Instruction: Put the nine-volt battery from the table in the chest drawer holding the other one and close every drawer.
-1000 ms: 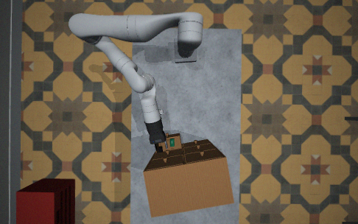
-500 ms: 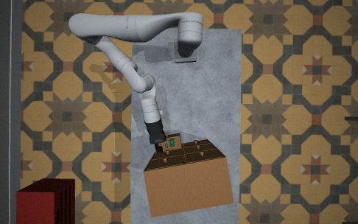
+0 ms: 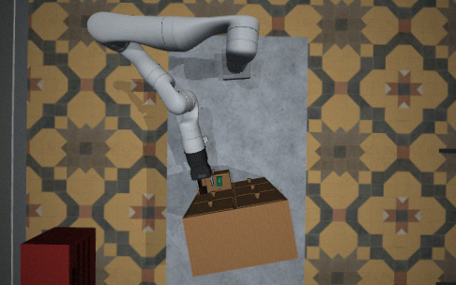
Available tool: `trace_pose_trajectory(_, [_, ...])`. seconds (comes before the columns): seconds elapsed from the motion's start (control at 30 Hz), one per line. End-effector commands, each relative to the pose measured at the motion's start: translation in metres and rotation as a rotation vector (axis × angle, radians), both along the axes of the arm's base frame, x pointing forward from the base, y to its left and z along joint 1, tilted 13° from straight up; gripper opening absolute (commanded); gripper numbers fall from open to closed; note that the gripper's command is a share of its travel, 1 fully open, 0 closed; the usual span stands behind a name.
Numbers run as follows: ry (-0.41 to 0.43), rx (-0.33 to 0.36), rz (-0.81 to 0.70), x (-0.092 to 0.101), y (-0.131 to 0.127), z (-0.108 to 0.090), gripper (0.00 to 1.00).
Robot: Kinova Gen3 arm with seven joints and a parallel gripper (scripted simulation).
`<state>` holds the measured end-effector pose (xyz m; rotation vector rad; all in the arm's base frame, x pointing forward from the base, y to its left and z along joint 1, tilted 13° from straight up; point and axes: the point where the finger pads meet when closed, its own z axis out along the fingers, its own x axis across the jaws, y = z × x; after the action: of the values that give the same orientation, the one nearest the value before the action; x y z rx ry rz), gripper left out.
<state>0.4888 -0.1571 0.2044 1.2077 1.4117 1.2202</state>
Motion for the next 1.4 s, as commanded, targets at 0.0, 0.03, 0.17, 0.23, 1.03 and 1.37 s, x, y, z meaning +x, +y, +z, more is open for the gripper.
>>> trace_pose_trajectory(0.0, [-0.001, -0.001, -0.009, -0.008, -0.005, 0.0, 1.0])
trace_pose_trajectory(0.03, [-0.001, -0.001, -0.009, -0.011, -0.006, -0.001, 1.0])
trace_pose_trajectory(0.17, [-0.001, -0.001, -0.009, -0.021, -0.007, -0.002, 1.0])
trace_pose_trajectory(0.23, [-0.001, -0.001, -0.009, -0.024, -0.007, -0.003, 1.0])
trace_pose_trajectory(1.03, [0.007, -0.01, 0.001, -0.1, -0.017, -0.015, 1.0])
trace_pose_trajectory(1.37, [0.012, -0.01, 0.007, -0.116, -0.019, -0.018, 1.0])
